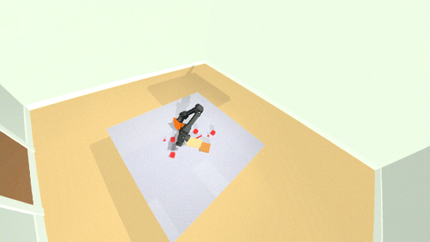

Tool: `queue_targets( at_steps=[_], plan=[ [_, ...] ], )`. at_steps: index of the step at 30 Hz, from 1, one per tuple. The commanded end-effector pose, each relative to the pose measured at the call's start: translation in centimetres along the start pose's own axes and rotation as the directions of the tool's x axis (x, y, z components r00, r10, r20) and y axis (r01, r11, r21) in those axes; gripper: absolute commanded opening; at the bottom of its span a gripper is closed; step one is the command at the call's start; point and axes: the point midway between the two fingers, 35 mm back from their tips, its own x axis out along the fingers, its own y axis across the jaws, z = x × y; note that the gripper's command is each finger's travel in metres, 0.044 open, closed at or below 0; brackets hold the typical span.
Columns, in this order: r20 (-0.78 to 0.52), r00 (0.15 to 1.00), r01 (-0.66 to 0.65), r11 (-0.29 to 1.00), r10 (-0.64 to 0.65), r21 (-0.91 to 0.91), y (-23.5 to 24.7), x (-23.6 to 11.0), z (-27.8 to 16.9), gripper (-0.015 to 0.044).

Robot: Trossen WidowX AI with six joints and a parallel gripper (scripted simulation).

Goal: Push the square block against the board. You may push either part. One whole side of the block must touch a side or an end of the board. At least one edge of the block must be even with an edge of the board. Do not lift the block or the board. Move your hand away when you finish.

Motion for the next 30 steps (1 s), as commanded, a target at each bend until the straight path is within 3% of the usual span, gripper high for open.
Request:
queue_targets(
  at_steps=[1, 7, 11, 17, 30],
  plan=[
    [-0.004, 1.000, -0.005, 1.000, 0.005, 0.002, 0.3, 0.2, -0.8, 0.0000],
    [0.000, 1.000, -0.002, 1.000, 0.002, 0.001, 0.1, -0.2, -0.9, 0.0000],
    [-0.005, 1.000, -0.005, 1.000, 0.005, 0.002, 0.0, -5.1, -0.9, 0.0000],
    [0.006, 1.000, 0.008, 1.000, -0.008, 0.010, -0.1, -5.3, -0.7, 0.0000],
    [-0.004, 1.000, 0.019, 0.907, -0.019, 0.421, 2.5, -5.7, 3.5, 0.0000]
  ],
)
